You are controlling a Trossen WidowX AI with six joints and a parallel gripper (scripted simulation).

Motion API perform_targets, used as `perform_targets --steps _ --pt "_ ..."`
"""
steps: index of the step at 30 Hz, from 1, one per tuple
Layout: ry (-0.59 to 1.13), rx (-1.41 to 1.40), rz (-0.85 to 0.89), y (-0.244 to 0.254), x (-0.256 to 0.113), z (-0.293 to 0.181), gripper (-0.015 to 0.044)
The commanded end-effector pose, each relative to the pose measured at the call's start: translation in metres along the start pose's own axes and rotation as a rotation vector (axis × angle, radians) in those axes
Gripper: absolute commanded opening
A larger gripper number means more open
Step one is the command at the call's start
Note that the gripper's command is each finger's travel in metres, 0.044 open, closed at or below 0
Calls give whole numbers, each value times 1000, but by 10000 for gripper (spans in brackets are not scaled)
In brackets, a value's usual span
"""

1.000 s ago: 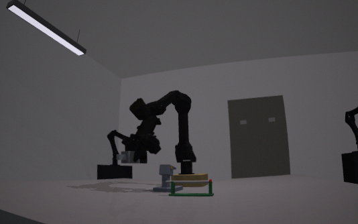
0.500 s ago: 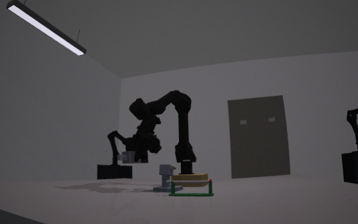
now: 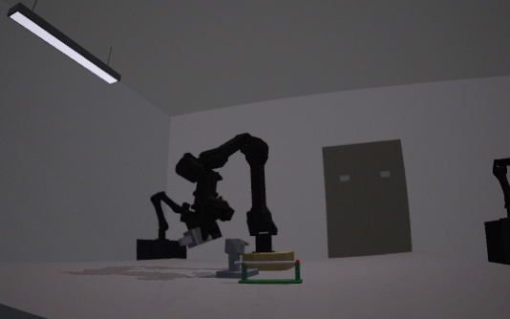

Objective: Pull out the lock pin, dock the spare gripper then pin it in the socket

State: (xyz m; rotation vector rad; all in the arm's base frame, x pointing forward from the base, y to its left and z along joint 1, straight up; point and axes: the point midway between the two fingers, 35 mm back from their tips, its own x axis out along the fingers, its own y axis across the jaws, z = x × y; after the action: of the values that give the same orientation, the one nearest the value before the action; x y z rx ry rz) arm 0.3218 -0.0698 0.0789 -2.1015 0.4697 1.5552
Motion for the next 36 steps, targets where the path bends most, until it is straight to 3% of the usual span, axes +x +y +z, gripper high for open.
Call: perform_targets --steps 1,36 --pt "-40 44 -37 -3 -4 2 0" --pt "-642 595 -296 -15 -49 68 0"
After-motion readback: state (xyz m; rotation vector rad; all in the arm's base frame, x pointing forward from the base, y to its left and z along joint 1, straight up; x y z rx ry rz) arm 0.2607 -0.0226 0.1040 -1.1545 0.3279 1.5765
